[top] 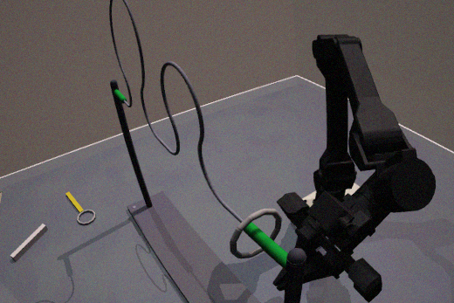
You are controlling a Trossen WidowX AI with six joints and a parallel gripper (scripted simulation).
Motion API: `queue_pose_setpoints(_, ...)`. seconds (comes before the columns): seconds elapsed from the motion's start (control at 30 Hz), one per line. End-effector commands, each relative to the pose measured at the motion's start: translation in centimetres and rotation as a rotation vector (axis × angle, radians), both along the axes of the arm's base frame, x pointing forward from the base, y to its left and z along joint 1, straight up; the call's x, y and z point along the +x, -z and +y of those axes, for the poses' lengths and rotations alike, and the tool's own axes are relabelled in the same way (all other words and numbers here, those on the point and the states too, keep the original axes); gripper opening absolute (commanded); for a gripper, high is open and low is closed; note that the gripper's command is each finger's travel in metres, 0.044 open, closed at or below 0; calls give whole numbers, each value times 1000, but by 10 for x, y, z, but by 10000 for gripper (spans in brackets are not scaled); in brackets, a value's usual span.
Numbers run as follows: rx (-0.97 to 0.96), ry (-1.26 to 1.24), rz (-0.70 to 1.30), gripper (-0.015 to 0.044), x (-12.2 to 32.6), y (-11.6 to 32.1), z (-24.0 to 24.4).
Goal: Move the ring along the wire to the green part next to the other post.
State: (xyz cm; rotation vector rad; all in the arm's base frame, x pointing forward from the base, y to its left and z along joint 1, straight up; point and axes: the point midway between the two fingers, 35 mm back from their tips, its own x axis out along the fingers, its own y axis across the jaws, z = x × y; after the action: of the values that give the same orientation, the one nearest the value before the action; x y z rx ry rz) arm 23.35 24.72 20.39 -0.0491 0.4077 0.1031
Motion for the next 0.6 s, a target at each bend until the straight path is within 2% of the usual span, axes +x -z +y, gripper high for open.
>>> queue_pose_setpoints(0.0, 1, 6, -1, -150, 0, 2, 1)
queue_pose_setpoints(0.57, 1, 6, -1, -150, 1, 18, 2)
